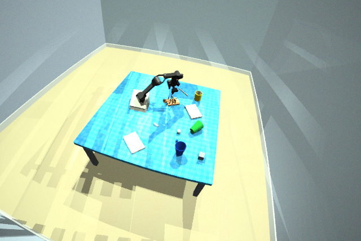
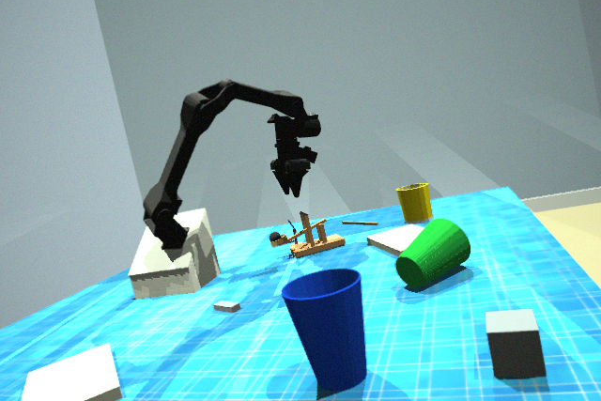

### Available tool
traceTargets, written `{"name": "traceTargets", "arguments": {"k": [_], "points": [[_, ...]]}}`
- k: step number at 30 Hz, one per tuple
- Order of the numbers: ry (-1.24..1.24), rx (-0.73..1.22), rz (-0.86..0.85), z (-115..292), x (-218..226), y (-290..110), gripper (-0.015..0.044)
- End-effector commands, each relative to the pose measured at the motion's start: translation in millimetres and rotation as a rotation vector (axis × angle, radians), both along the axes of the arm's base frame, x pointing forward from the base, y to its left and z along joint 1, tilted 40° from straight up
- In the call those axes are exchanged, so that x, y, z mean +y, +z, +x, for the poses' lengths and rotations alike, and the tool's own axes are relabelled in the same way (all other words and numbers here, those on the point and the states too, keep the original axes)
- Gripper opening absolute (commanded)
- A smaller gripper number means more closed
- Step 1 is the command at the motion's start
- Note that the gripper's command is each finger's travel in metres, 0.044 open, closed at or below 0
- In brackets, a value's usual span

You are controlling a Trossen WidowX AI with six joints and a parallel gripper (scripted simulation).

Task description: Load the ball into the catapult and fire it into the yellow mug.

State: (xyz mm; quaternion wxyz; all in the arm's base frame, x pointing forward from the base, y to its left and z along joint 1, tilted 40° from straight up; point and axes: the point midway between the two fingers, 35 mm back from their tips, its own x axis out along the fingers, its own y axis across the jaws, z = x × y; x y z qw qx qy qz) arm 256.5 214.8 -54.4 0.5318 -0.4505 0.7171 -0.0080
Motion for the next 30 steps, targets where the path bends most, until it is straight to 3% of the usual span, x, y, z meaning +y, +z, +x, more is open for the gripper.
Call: {"name": "traceTargets", "arguments": {"k": [1,12,24,30], "points": [[0.082,-0.064,0.095,31,27,-7,0.044],[0.306,-0.269,0.289,116,95,-8,0.044],[0.532,-0.564,0.393,206,158,32,0.044],[0.555,-0.602,0.398,216,164,39,0.044]]}}
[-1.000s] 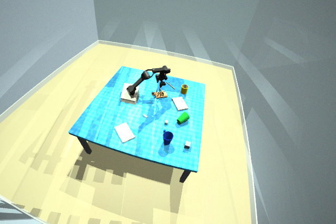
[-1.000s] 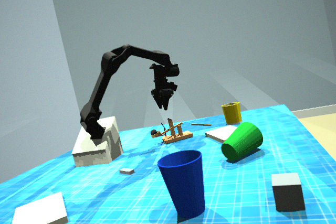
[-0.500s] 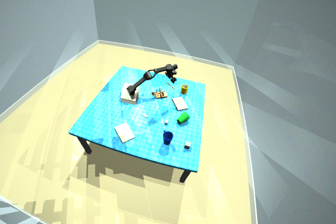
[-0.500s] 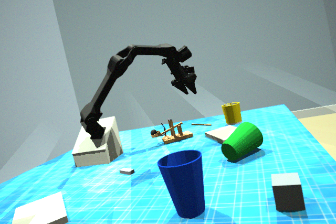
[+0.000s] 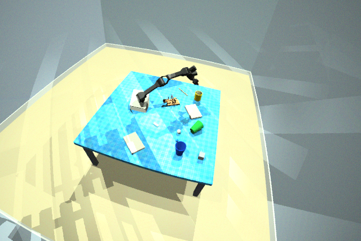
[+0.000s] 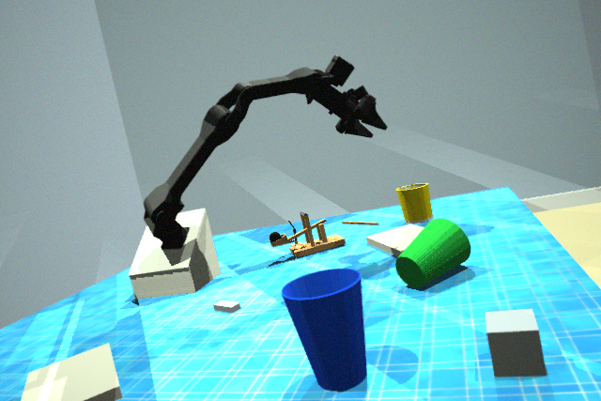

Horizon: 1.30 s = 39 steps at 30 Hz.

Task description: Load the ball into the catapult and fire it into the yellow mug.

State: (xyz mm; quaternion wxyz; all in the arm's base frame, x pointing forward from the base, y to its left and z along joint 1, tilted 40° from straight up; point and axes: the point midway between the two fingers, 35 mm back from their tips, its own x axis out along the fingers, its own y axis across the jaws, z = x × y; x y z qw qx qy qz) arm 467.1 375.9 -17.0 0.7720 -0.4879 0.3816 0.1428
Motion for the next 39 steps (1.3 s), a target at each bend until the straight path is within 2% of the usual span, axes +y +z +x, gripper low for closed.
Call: {"name": "traceTargets", "arguments": {"k": [1,16,33,39], "points": [[0.012,-0.022,-0.002,5.3,3.2,1.6,0.044],[0.012,-0.022,-0.002,5.3,3.2,1.6,0.044],[0.012,-0.022,-0.002,5.3,3.2,1.6,0.0],[0.012,-0.022,-0.002,5.3,3.2,1.6,0.0]]}}
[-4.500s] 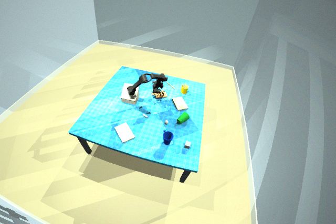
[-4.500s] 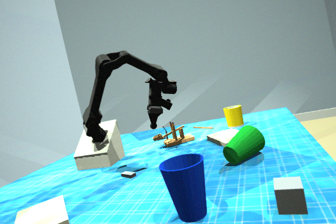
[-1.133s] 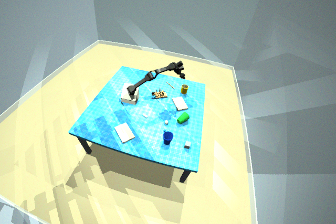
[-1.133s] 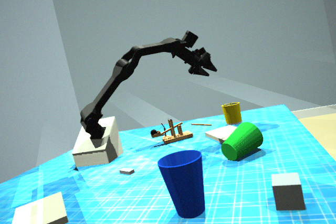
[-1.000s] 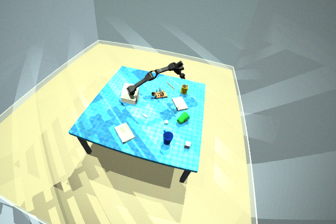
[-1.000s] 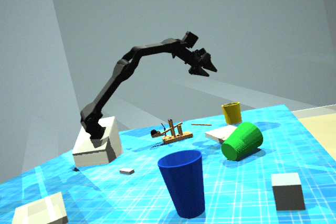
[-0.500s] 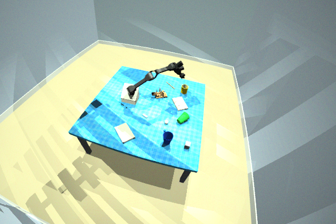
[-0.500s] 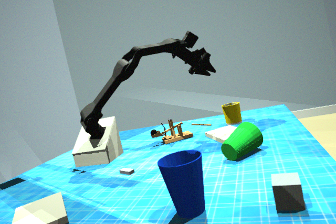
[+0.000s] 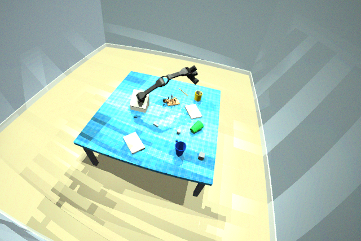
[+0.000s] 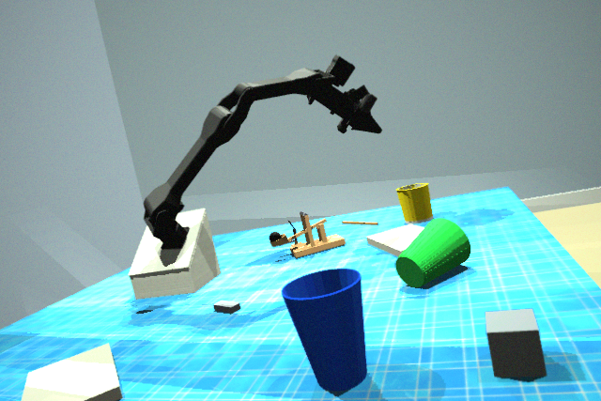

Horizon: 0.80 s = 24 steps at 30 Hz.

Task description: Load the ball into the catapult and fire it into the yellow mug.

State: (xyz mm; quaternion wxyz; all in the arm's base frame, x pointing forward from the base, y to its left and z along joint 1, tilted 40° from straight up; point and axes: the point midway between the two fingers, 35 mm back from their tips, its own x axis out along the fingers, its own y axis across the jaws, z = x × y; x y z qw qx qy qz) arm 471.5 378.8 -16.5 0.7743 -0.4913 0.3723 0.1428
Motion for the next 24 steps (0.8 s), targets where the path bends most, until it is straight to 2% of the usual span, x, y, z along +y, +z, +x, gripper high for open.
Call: {"name": "traceTargets", "arguments": {"k": [1,6,24], "points": [[0.001,-0.004,-0.001,1,0,1,0.0],[0.007,0.009,-0.018,-4,0,-3,0.0],[0.17,0.335,-0.504,-127,-40,-89,0.0]]}}
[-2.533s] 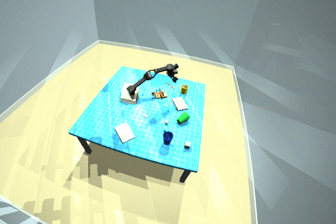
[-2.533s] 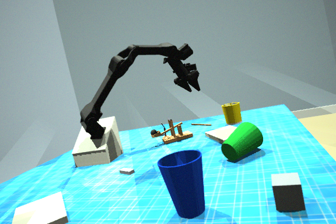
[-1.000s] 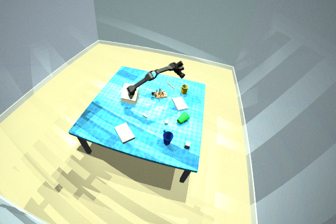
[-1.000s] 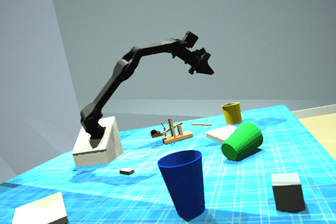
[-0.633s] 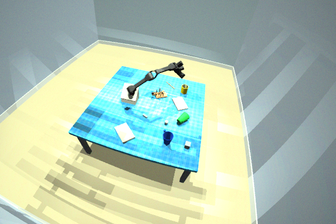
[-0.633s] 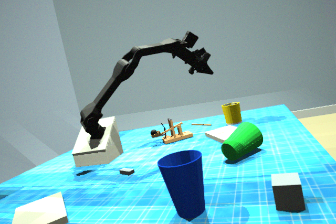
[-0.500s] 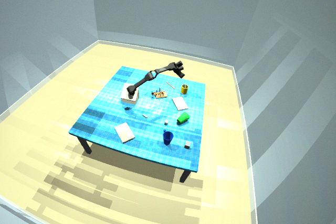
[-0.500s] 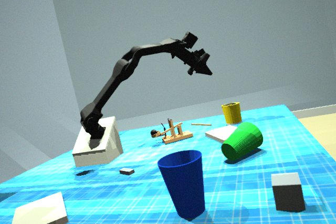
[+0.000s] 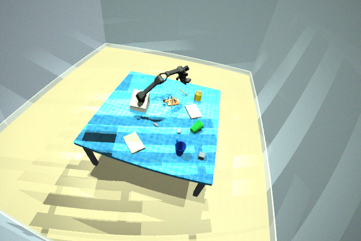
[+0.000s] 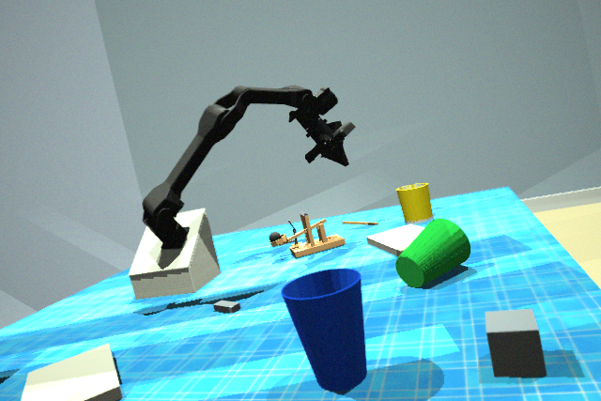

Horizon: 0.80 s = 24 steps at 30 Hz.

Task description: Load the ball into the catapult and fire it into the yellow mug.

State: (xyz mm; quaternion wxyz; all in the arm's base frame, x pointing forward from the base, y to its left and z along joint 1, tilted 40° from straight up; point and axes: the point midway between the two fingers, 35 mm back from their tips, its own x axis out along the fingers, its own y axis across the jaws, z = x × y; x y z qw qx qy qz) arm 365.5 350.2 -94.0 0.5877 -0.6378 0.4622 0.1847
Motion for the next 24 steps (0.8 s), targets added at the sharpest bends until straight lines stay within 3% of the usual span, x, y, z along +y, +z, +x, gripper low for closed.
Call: {"name": "traceTargets", "arguments": {"k": [1,12,24], "points": [[0.042,0.071,-0.123,-27,-15,-14,0.0],[0.154,0.242,-0.443,-94,-58,-33,0.0],[0.274,0.406,-0.806,-152,-109,-28,0.0]]}}
